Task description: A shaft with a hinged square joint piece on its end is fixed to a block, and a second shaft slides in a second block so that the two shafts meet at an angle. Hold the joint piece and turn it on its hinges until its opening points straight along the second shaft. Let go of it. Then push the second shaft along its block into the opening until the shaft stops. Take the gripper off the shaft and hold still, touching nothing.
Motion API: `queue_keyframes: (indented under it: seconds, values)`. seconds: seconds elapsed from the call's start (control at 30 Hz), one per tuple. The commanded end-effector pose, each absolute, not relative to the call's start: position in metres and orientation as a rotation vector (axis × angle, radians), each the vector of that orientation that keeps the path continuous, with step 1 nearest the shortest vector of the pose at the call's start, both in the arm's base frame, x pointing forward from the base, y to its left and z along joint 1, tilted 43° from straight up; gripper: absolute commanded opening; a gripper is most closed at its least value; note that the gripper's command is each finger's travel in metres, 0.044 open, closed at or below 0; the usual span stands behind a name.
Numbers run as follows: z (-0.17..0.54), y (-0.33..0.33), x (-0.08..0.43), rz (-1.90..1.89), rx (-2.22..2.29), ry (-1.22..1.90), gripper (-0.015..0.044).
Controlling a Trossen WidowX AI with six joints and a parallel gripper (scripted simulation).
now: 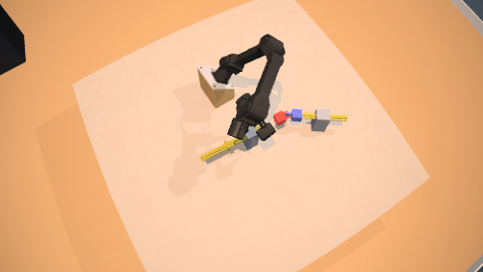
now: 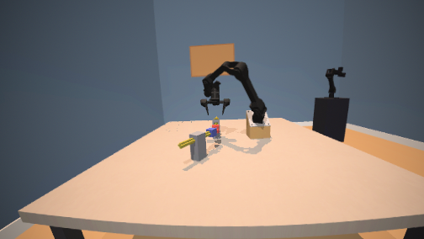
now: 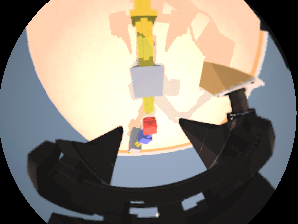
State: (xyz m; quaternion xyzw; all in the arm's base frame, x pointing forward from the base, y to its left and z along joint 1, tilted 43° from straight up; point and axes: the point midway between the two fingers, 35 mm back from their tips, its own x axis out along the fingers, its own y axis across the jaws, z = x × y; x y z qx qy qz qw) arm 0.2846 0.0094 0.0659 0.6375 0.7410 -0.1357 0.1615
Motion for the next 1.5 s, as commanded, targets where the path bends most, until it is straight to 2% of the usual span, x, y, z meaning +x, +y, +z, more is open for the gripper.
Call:
queue_keyframes:
  seconds: [0.0, 1.47]
  values:
    - [0.066, 0.01, 0.284, -0.398, 1.835, 2.12, 0.044]
    - [-0.067, -0.141, 0.307, 0.577, 0.628, 1.631, 0.044]
